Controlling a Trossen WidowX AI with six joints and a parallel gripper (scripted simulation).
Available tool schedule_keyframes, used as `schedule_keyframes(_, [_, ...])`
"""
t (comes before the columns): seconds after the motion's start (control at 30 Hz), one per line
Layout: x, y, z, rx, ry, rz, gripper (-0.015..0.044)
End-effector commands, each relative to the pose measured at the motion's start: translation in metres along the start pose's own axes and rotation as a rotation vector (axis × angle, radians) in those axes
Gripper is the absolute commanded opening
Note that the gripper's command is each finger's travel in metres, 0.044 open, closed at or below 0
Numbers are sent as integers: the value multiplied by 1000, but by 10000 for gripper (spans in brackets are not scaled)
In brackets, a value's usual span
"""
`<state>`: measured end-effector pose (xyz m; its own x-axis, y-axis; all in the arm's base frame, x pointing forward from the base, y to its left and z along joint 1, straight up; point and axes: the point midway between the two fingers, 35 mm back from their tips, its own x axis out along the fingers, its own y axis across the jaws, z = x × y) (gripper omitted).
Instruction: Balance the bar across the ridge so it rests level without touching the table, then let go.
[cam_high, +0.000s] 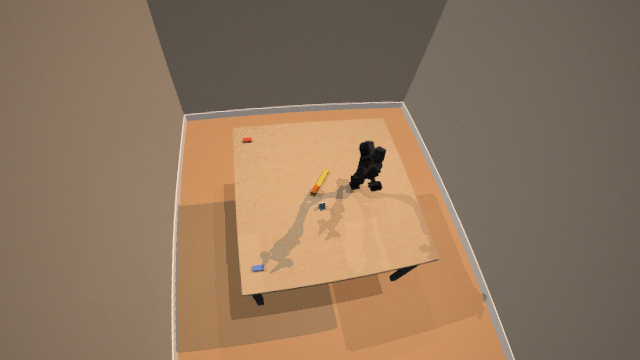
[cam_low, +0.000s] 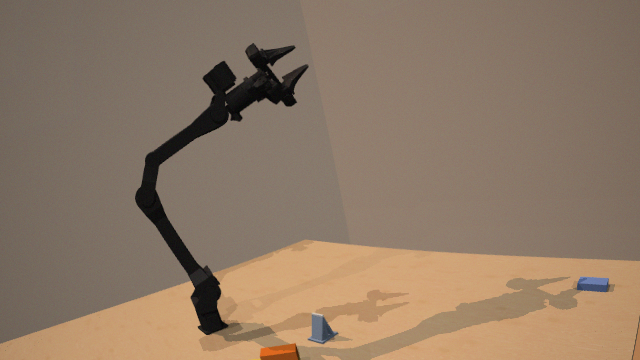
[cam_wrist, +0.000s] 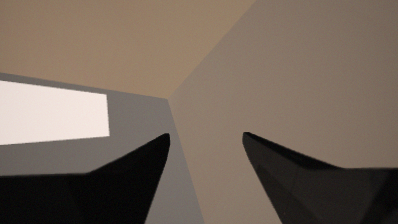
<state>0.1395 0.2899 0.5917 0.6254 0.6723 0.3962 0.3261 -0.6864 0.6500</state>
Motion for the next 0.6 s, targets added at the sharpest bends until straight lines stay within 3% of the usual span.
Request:
schedule_keyframes(0.0, [8, -9, 23, -80, -61, -21, 315])
schedule_keyframes(0.57, [23, -30, 135, -292, -345, -159, 315])
